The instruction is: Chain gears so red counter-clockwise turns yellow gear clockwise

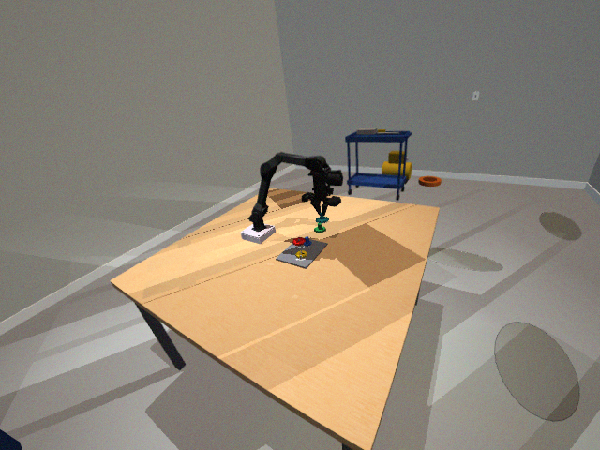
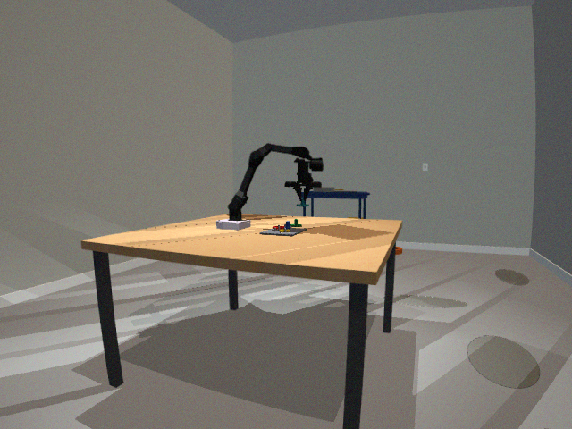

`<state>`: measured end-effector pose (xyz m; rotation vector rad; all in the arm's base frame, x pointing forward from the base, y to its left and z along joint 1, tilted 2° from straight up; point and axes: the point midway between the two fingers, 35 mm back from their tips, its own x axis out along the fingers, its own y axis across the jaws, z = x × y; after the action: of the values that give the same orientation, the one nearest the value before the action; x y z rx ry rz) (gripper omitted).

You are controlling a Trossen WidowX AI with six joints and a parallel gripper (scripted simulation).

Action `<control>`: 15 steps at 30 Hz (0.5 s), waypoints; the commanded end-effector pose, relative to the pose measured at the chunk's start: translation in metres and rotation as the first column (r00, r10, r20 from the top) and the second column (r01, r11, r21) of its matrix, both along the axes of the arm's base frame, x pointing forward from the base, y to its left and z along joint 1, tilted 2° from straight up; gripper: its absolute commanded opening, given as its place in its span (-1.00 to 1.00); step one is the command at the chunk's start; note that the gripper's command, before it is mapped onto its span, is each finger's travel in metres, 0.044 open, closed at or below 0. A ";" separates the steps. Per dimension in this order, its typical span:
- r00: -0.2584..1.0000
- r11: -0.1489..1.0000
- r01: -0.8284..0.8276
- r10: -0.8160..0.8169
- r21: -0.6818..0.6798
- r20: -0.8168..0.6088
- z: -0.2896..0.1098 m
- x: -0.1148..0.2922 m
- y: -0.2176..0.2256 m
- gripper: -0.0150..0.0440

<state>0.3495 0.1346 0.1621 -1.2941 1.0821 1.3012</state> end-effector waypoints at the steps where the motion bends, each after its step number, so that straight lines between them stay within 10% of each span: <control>1: 1.000 1.000 -0.002 0.002 0.000 0.008 -0.003 0.001 -0.009 -0.49; 15: 1.000 1.000 -0.002 0.002 -0.002 0.008 -0.021 0.005 -0.036 -0.49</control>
<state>0.3541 0.1053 0.1422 -1.2968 1.0850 1.2996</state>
